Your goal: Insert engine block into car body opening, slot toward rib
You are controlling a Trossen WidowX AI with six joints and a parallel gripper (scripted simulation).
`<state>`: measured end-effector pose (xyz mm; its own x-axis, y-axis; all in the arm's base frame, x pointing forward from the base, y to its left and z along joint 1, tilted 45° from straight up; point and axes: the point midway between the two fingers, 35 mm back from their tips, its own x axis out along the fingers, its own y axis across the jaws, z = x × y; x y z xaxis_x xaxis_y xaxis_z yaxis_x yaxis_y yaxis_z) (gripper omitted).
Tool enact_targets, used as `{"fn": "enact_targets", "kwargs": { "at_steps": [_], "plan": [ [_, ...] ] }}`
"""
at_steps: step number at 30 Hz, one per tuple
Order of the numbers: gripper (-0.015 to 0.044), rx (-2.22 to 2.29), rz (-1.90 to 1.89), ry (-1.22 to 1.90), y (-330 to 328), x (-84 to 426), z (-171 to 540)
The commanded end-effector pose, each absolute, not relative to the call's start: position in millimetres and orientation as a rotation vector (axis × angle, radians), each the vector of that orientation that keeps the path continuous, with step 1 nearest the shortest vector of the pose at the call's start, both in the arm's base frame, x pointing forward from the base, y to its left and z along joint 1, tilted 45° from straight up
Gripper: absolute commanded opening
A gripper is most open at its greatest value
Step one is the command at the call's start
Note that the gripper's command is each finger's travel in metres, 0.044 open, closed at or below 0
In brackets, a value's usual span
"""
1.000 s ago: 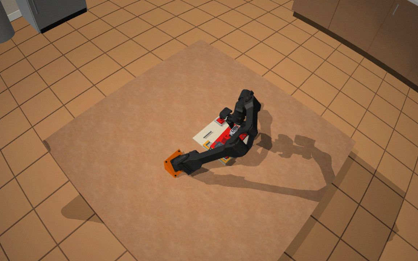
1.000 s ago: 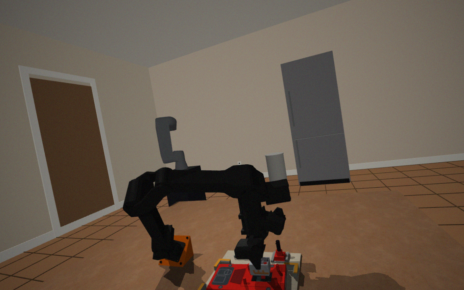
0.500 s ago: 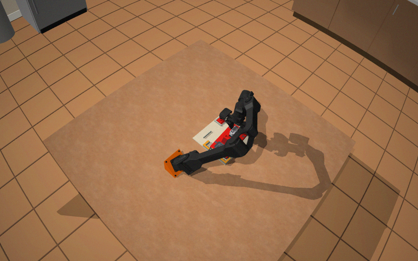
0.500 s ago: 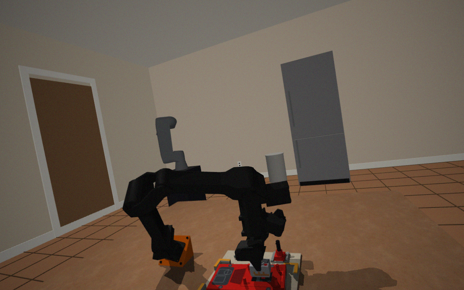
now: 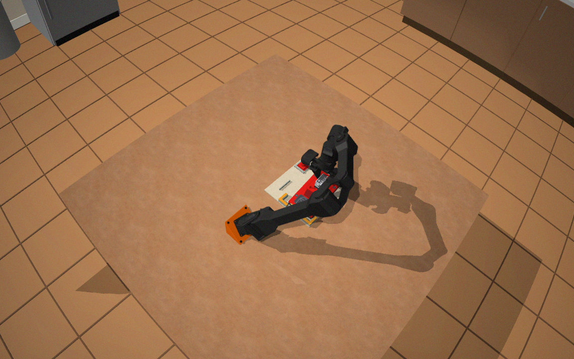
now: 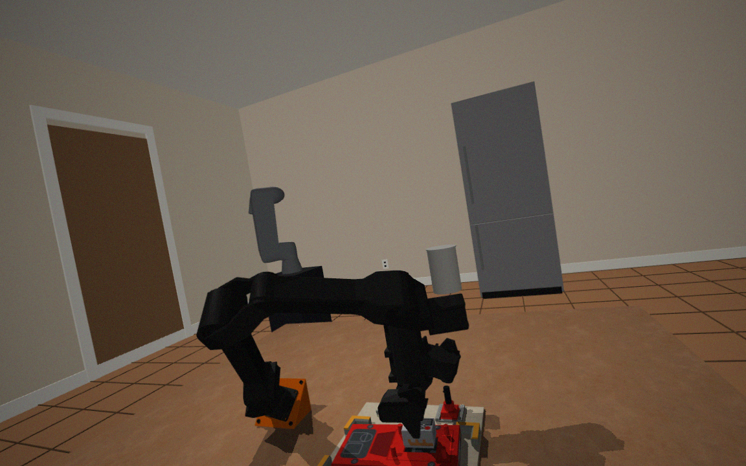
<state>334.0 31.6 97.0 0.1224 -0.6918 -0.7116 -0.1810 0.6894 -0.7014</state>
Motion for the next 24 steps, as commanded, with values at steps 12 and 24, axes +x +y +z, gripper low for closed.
{"fn": "enact_targets", "kwargs": {
  "at_steps": [12,24],
  "plan": [
    [0.0159,-0.782,-0.432,1.428,28.3,334.8,94.6],
    [0.0159,-0.782,-0.432,1.428,25.8,335.3,92.1]
  ]
}}
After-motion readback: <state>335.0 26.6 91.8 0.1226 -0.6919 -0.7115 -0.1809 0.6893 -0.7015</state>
